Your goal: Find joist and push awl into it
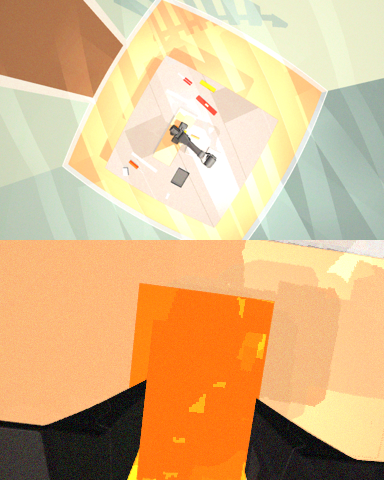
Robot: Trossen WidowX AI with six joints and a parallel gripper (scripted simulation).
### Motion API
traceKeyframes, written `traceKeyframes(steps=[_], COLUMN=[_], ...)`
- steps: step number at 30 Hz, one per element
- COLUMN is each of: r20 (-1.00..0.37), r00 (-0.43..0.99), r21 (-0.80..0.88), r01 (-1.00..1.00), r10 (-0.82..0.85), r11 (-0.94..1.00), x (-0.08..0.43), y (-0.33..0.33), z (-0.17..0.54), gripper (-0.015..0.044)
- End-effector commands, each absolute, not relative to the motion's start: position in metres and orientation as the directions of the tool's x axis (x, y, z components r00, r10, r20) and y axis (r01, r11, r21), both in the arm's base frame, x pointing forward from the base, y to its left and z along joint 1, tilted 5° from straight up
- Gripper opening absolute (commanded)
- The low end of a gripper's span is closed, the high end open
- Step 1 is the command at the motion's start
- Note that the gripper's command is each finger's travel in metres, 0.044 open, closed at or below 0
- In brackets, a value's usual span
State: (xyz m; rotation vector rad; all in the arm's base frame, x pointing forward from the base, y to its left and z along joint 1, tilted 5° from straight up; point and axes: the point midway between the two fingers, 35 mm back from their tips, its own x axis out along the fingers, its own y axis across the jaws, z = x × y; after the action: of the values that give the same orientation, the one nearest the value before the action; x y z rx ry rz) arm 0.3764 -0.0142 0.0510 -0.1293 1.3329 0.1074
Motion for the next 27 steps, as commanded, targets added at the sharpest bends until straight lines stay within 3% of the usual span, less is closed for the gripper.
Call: traceKeyframes(steps=[1, 27], r20=[-0.972, -0.972], r00=[0.234, 0.234], r21=[-0.042, -0.048], r01=[-0.147, -0.147], r10=[-0.007, -0.013], r11=[0.988, 0.988], x=[0.380, 0.391], y=[-0.029, -0.107], z=[0.051, 0.055], gripper=[0.0000, 0.0000])
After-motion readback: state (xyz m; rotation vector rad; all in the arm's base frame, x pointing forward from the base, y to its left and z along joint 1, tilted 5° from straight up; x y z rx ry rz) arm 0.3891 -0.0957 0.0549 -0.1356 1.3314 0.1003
